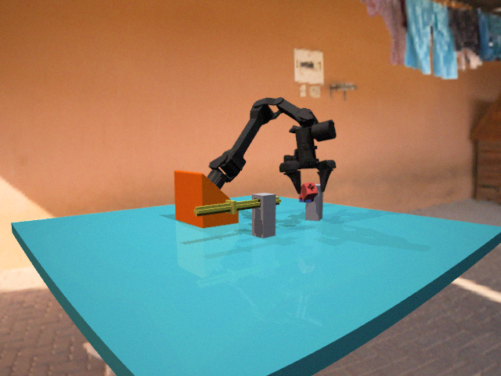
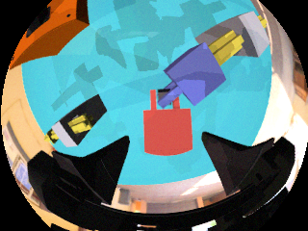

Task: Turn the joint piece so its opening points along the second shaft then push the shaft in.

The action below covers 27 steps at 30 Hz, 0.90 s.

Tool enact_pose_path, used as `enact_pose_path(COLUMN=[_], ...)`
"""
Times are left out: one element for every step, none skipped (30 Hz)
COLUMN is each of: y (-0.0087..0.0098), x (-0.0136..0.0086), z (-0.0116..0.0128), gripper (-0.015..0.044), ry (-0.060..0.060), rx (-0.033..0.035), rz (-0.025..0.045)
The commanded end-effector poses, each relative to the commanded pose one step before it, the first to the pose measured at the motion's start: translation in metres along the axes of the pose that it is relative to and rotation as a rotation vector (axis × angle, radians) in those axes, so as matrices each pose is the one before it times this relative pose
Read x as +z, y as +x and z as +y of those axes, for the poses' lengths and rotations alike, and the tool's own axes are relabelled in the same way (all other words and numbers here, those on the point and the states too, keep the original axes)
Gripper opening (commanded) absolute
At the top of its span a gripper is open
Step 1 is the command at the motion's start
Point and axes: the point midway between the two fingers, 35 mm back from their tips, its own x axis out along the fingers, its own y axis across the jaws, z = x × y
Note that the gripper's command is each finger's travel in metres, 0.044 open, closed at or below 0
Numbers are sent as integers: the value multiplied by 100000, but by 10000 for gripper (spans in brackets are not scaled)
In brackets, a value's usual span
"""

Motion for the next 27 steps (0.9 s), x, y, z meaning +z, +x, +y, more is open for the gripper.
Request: enact_pose_path(y=[556,165,165,164,164,164,164,164,164,163,163,163,163,134,80,27,0,0,0,0,0,0,0,0,0,0,0], x=[177,3,4,5,6,7,9,10,11,12,13,14,15,13,8,3,0,0,0,0,0,0,0,0,0,0,0], z=[91,-4,-4,-4,-4,-4,-5,-5,-5,-5,-5,-5,-5,-4,-3,-1,0,0,0,0,0,0,0,0,0,0,0], gripper=[440,440,440,440,440,440,440,440,440,440,440,440,440,440,440,440,414,387,361,335,309,282,256,230,204,182,182], ry=[284,-2,-1,-1,-1,0,0,0,1,1,2,2,2,2,1,0,0,0,0,0,0,0,0,0,0,0,0], rx=[436,-4,-5,-6,-7,-8,-9,-10,-11,-12,-13,-15,-16,-14,-9,-3,0,0,0,0,0,0,0,0,0,0,0], rz=[-117,2,2,2,2,2,2,3,3,3,3,3,3,2,1,0,0,0,0,0,0,0,0,0,0,0,0])
